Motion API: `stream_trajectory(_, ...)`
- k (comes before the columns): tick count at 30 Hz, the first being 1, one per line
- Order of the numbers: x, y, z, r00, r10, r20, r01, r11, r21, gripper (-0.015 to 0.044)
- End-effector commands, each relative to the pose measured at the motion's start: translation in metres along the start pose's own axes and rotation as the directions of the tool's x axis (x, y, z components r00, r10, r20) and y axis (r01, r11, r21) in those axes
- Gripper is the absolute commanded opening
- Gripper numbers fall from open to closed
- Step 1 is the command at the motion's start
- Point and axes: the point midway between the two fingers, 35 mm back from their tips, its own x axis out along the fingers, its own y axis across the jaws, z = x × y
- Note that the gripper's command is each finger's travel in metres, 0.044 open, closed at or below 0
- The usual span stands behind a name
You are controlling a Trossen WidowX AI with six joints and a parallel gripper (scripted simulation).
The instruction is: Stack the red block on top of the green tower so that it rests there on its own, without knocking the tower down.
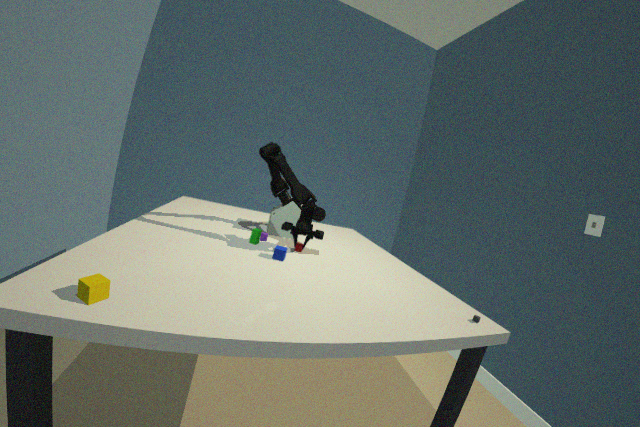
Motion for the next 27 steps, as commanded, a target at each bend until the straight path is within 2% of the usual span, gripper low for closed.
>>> stream_trajectory(1,0.000,0.000,0.000,1.000,-0.003,0.002,0.003,1.000,-0.004,0.0105)
stream_trajectory(4,0.000,0.000,0.000,1.000,-0.003,0.002,0.003,1.000,-0.004,0.0085)
stream_trajectory(7,-0.006,0.000,0.000,1.000,-0.002,0.002,0.002,1.000,-0.004,0.0006)
stream_trajectory(8,-0.010,0.000,0.000,1.000,-0.001,0.002,0.002,1.000,-0.004,0.0000)
stream_trajectory(27,-0.104,0.002,0.000,1.000,0.004,0.001,-0.004,1.000,-0.003,0.0000)
